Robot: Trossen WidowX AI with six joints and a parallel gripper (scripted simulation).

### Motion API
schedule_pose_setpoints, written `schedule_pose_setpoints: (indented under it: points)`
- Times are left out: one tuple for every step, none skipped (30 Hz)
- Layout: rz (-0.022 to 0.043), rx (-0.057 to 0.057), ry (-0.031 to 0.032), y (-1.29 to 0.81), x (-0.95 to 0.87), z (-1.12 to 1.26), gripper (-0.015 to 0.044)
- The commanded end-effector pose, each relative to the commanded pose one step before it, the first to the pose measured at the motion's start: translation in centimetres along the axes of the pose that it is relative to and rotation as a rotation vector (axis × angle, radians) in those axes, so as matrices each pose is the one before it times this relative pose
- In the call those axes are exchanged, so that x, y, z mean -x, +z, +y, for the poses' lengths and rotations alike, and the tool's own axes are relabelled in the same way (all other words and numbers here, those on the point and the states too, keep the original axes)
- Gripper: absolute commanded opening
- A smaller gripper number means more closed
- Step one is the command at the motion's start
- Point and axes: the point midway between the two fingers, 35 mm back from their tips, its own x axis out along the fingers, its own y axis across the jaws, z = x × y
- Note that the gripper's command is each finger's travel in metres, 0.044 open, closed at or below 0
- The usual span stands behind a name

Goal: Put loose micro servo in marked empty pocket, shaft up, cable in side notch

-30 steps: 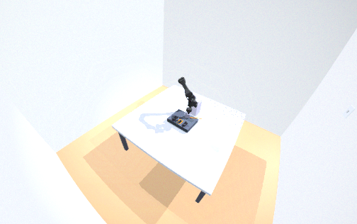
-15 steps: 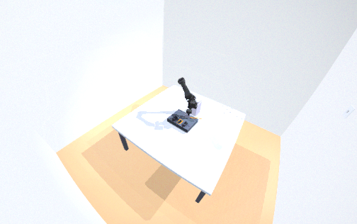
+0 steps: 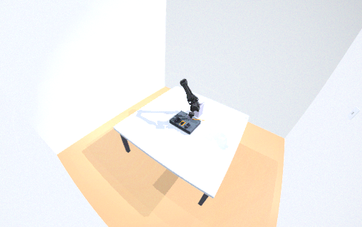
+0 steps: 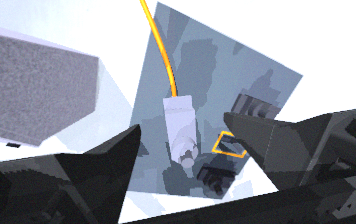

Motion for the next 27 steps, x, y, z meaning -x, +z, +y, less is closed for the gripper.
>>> schedule_pose_setpoints:
  points:
    - [0.00587, 0.007, 0.00846, -0.029, -0.632, 0.265, 0.0414]
    - [0.0, 0.0, 0.0, 0.0, 0.0, 0.0, 0.0387]
    - [0.0, 0.0, 0.0, 0.0, 0.0, 0.0, 0.0361]
    - [0.0, 0.0, 0.0, 0.0, 0.0, 0.0, 0.0335]
    - [0.0, 0.0, 0.0, 0.0, 0.0, 0.0, 0.0309]
    - [0.0, 0.0, 0.0, 0.0, 0.0, 0.0, 0.0282]
    - [0.0, 0.0, 0.0, 0.0, 0.0, 0.0, 0.0256]
    - [0.0, 0.0, 0.0, 0.0, 0.0, 0.0, 0.023]
    - [0.0, 0.0, 0.0, 0.0, 0.0, 0.0, 0.0204]
    - [0.0, 0.0, 0.0, 0.0, 0.0, 0.0, 0.0177]
    - [0.0, 0.0, 0.0, 0.0, 0.0, 0.0, 0.0151]
    - [0.0, 0.0, 0.0, 0.0, 0.0, 0.0, 0.0125]
    - [0.0, 0.0, 0.0, 0.0, 0.0, 0.0, 0.0099]
    - [0.0, 0.0, 0.0, 0.0, 0.0, 0.0, 0.0092]
    - [0.0, 0.0, 0.0, 0.0, 0.0, 0.0, 0.0085]
    - [0.0, 0.0, 0.0, 0.0, 0.0, 0.0, 0.0079]
    - [0.0, 0.0, 0.0, 0.0, 0.0, 0.0, 0.0072]
    - [0.0, 0.0, 0.0, 0.0, 0.0, 0.0, 0.0065]
    - [-0.00004, -0.0001, -0.00021, 0.001, 0.099, -0.011, 0.0039]
    - [-0.00017, 0.0, -0.00006, 0.003, 0.171, -0.015, 0.0013]
    - [-0.00023, 0.0001, -0.00008, 0.004, 0.256, -0.02, 0.0]
    - [-0.00042, -0.0002, -0.00041, 0.01, 0.361, -0.018, 0.0]
    - [-0.00027, 0.0002, 0.00006, -0.003, 0.467, 0.026, 0.0]
    - [-0.00017, 0.0002, 0.00015, -0.021, 0.459, 0.095, 0.0]
    - [-0.00007, 0.0002, 0.00025, -0.04, 0.465, 0.177, 0.0]
    - [0.00002, 0.0002, 0.00031, -0.037, 0.402, 0.23, 0.0]
    - [0.00003, 0.0001, 0.00019, -0.012, 0.187, 0.156, 0.0]
